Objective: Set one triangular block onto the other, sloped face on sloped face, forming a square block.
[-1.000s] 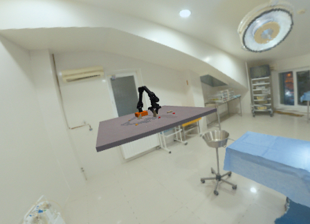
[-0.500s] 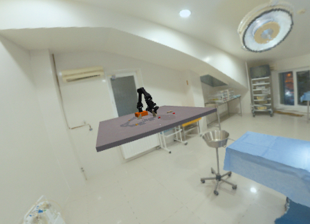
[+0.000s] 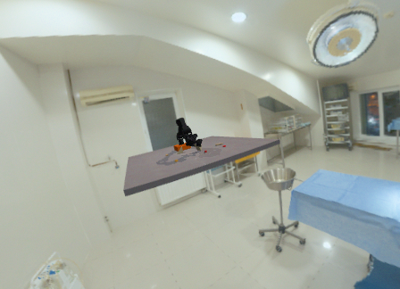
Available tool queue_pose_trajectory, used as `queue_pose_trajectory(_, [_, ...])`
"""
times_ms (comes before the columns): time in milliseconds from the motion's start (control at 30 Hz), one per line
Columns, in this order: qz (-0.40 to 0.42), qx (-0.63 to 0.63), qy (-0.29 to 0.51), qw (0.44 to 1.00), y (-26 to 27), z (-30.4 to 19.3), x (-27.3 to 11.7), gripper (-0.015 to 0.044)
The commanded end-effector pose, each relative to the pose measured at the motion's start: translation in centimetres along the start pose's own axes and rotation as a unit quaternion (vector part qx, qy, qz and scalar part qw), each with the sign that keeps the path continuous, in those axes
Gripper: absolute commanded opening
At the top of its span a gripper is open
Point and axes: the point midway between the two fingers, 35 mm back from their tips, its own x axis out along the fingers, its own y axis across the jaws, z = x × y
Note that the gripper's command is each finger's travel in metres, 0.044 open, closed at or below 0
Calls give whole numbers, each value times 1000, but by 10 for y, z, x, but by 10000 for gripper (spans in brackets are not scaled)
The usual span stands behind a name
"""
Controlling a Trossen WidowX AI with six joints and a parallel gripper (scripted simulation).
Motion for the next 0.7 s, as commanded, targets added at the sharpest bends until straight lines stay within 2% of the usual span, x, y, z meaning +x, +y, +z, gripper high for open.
queue_pose_trajectory(0, [-1, 3, -35, 999, 0, -5, -3, 0])
queue_pose_trajectory(33, [0, 2, -10, 1000, 0, -2, -1, 26])
queue_pose_trajectory(533, [0, 2, -10, 1000, 0, -2, -1, 420])
queue_pose_trajectory(567, [0, 2, -10, 1000, 0, -2, -1, 440])
queue_pose_trajectory(667, [0, 2, -10, 1000, 0, -2, -1, 440])
